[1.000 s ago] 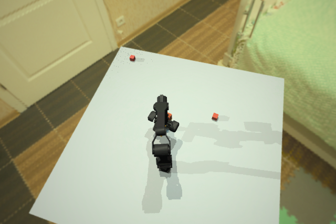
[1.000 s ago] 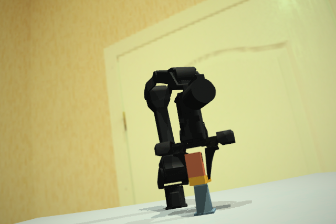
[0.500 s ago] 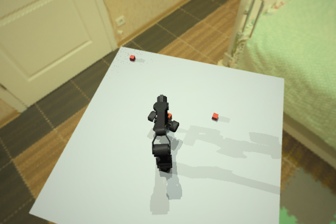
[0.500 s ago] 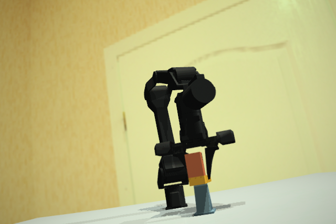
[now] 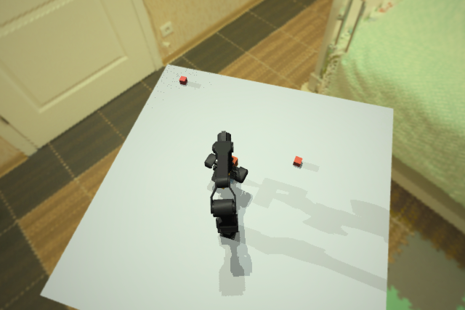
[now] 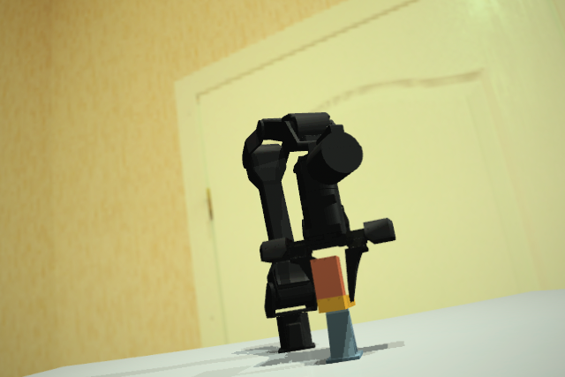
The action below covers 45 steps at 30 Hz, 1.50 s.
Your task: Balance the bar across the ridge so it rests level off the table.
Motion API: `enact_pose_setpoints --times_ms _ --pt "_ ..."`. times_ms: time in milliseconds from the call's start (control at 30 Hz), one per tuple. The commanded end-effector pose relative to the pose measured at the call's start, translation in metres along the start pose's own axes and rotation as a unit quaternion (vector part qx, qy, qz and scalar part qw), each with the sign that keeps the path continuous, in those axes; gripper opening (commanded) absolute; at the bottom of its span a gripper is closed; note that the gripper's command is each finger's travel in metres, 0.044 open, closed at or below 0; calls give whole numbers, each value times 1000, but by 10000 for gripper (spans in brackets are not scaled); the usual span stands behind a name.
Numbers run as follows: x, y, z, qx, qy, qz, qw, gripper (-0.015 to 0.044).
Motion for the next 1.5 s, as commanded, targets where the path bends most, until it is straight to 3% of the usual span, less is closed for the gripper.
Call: enact_pose_setpoints --times_ms 0,1333,1467 --pt "0 0 0 0 0 0 1000 168" --pt "0 0 0 0 0 0 1000 185" --pt "0 0 0 0 0 0 1000 290"
Point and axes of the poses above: the point midway between the two fingers, 35 mm back from their tips, its own z axis back along the fingers, its own x axis across the jaws, y = z × x, the point moved 4 cm from there along z, back along the fingers, and after that the axes turned 11 degrees about -z, right-handed, at the moved point
